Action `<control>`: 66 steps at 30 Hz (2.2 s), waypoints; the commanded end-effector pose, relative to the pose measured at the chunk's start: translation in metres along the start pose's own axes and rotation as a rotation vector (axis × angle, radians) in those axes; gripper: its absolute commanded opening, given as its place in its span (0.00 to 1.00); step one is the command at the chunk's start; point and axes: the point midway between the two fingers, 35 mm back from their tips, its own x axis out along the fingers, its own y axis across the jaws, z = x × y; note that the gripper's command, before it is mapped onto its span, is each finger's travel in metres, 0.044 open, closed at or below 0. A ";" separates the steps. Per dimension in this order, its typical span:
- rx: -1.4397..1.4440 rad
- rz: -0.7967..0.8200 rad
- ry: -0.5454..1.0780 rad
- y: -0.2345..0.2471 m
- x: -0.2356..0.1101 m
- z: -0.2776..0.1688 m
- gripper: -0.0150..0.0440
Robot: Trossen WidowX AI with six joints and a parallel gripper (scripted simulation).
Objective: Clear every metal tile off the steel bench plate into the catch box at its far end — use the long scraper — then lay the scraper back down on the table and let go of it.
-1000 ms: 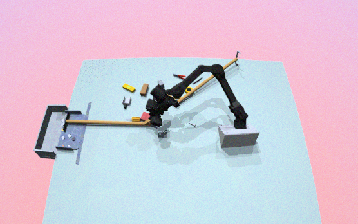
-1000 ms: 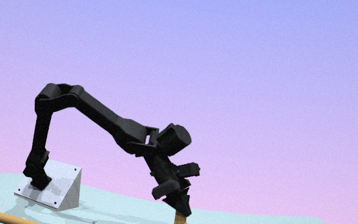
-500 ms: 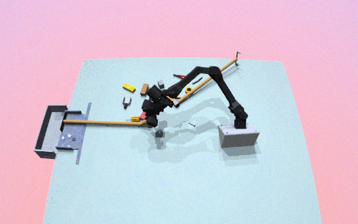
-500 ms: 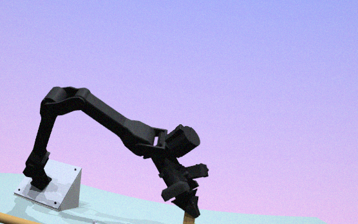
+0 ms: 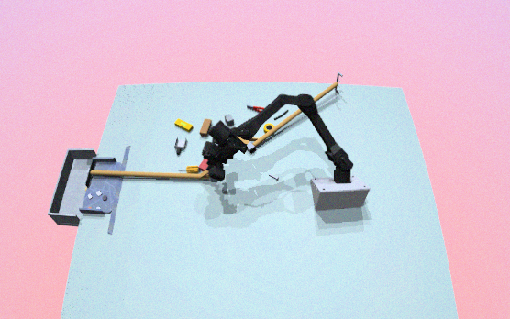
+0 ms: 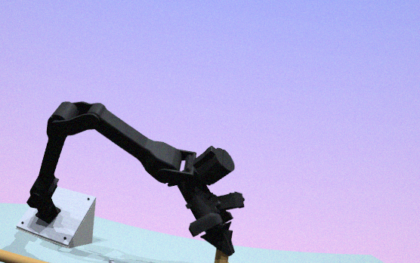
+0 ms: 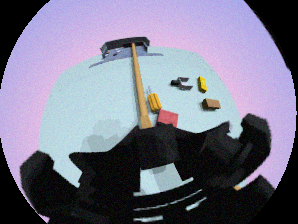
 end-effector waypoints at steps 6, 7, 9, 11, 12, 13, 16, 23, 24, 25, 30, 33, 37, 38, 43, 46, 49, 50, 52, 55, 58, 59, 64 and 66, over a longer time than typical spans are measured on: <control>0.001 0.000 -0.005 0.000 0.000 0.001 0.25; 0.001 0.000 -0.005 0.000 0.000 0.001 0.25; 0.001 0.000 -0.005 0.000 -0.001 0.001 0.25; 0.001 0.000 -0.005 0.000 -0.003 -0.001 0.25; 0.001 0.000 -0.005 0.000 -0.004 -0.001 0.25; 0.001 0.000 -0.005 0.000 -0.005 -0.002 0.25; 0.001 0.001 -0.006 0.000 -0.009 -0.005 0.25; 0.001 0.001 -0.006 0.000 -0.017 -0.011 0.25; 0.001 0.001 -0.006 0.000 -0.018 -0.012 0.25; 0.001 0.002 -0.006 0.000 -0.020 -0.013 0.25; 0.001 0.002 -0.006 -0.001 -0.026 -0.017 0.25; 0.001 0.002 -0.006 -0.001 -0.029 -0.020 0.25; 0.001 0.003 -0.006 -0.001 -0.034 -0.024 0.25; 0.001 0.003 -0.006 -0.001 -0.035 -0.025 0.25; 0.001 0.003 -0.007 -0.001 -0.041 -0.030 0.25; 0.001 0.003 -0.007 -0.002 -0.044 -0.033 0.25; 0.001 0.004 -0.007 -0.002 -0.047 -0.037 0.25; 0.001 0.004 -0.007 -0.002 -0.048 -0.038 0.25; 0.001 0.004 -0.007 -0.002 -0.051 -0.040 0.25; 0.001 0.004 -0.007 -0.002 -0.054 -0.043 0.25; 0.001 0.004 -0.007 -0.002 -0.057 -0.047 0.25; 0.001 0.004 -0.008 -0.002 -0.058 -0.048 0.25; 0.001 0.005 -0.008 -0.002 -0.063 -0.054 0.25; 0.001 0.005 -0.008 -0.002 -0.066 -0.056 0.25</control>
